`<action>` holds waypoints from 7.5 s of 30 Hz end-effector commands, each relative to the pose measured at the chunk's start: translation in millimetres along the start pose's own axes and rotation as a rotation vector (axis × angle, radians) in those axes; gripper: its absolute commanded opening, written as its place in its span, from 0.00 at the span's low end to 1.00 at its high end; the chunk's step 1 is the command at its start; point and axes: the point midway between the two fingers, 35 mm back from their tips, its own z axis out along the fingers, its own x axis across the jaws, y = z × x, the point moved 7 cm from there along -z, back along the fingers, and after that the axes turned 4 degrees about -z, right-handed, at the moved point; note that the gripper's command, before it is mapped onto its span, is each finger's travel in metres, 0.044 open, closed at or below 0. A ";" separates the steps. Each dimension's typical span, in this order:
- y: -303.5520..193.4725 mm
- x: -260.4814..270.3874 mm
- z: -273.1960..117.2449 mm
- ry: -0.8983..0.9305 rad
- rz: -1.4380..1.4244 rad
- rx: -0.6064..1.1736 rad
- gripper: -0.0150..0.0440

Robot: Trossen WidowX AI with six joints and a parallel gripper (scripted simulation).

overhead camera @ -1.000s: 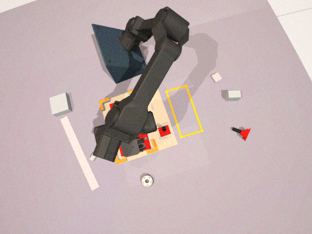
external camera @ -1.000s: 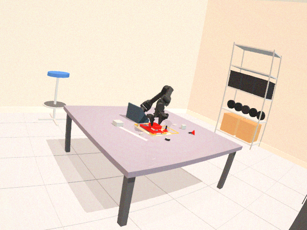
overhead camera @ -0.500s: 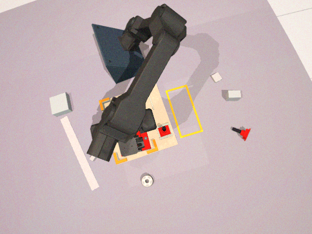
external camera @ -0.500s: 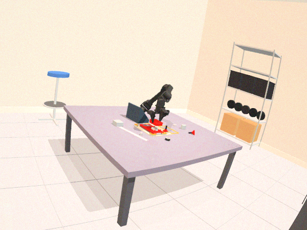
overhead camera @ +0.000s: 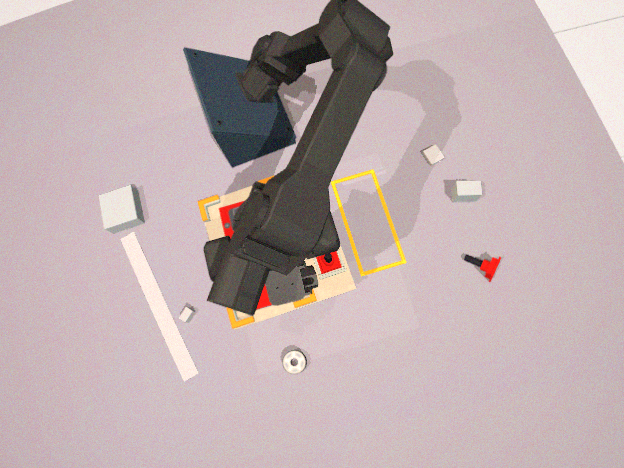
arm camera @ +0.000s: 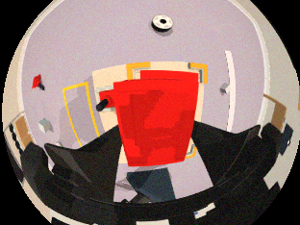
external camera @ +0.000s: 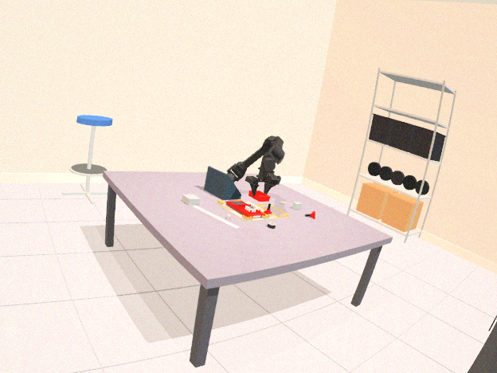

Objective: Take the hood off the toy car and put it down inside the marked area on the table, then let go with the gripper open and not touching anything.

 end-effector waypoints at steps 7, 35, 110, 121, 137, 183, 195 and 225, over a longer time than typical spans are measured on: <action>-1.3 49.5 -6.2 -0.002 0.003 -0.008 0.25; -33.3 169.3 -7.4 0.012 -0.001 -0.007 0.25; -30.8 170.0 49.0 0.012 -0.002 -0.008 0.25; -31.5 170.4 57.4 0.013 -0.002 -0.008 0.25; -32.9 171.1 69.4 0.015 -0.002 -0.008 0.25; -32.1 172.0 87.6 0.011 -0.007 -0.010 0.34; -32.1 172.0 87.6 0.011 -0.007 -0.010 0.88; -32.6 169.3 16.3 0.018 -0.006 -0.008 1.00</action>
